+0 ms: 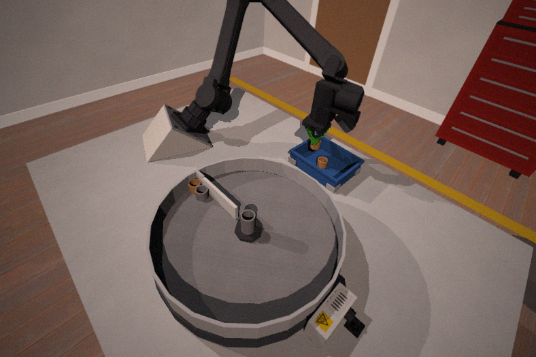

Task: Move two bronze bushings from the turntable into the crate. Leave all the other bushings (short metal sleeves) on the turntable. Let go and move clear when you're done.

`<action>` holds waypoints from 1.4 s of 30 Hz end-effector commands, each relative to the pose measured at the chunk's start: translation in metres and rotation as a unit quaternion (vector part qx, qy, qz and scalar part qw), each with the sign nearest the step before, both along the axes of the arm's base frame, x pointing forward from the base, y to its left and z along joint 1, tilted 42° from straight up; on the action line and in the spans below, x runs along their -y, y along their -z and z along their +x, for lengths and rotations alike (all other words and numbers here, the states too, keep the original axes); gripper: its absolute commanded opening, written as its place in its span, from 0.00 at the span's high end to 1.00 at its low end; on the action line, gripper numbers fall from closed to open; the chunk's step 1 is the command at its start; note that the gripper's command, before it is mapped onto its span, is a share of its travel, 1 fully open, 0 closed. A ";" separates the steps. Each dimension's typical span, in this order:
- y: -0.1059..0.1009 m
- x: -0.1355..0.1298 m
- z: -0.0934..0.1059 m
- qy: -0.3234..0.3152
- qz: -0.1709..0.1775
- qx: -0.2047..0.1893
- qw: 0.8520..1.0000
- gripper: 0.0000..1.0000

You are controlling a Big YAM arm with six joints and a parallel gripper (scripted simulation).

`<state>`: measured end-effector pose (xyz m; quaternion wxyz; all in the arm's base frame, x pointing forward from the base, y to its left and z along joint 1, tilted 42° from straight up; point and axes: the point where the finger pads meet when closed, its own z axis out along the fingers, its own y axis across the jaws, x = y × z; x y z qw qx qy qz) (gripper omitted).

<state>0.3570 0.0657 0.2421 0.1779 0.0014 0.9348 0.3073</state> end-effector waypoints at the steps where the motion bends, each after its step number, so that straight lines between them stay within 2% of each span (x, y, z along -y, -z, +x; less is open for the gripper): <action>1: -0.008 0.001 -0.001 0.007 -0.001 0.015 1.000 1.00; 9: -0.004 -0.007 0.000 0.000 -0.001 0.015 1.000 1.00; 10: -0.001 0.002 0.003 0.014 -0.001 0.012 1.000 1.00; 12: 0.007 -0.009 0.004 0.001 0.000 0.004 1.000 1.00; 24: 0.025 -0.020 0.013 0.001 0.000 0.000 1.000 1.00; 26: 0.025 -0.020 0.013 0.001 0.000 0.000 1.000 1.00; 27: 0.019 -0.016 0.012 0.009 0.000 0.010 1.000 1.00; 31: 0.030 -0.024 0.014 0.000 0.001 -0.001 1.000 1.00; 42: 0.028 -0.021 0.015 0.006 0.001 0.002 1.000 1.00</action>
